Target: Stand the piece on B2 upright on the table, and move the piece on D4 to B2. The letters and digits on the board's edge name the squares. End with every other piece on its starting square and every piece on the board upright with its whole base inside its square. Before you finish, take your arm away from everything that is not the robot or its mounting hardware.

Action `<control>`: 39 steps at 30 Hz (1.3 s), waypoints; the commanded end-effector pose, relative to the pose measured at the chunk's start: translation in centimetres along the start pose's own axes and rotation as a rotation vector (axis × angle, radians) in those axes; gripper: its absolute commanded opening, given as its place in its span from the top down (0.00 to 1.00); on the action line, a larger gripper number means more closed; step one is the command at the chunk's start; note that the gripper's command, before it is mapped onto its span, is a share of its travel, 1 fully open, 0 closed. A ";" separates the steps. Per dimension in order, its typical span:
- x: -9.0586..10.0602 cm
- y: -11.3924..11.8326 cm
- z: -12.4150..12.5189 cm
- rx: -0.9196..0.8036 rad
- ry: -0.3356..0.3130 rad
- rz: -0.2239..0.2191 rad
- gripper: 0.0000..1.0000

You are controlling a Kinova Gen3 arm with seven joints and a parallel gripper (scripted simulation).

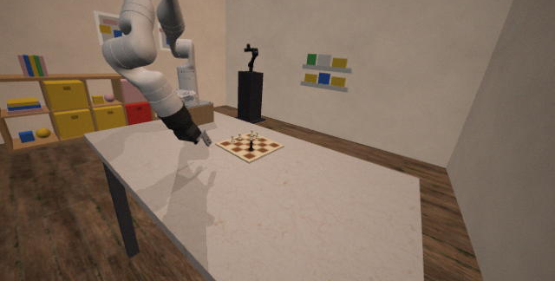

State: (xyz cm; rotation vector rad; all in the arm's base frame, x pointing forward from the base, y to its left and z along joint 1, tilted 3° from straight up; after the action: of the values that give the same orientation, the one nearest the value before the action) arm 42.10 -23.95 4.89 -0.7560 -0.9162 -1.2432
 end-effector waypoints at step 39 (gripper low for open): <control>-1.2 0.0 -2.6 -0.101 0.130 -0.038 0.00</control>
State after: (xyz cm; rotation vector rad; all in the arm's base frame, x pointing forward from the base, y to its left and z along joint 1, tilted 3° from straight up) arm 42.59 -25.36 3.01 -0.7291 -0.7767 -1.3577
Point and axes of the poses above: the point where the finger pads meet when closed, its own x axis back along the fingers, its own y axis across the jaws, z = x × y, the point moved 10 cm from there along x, back along the fingers, and after that the axes turned 6 degrees about -x, right-handed, at the moved point
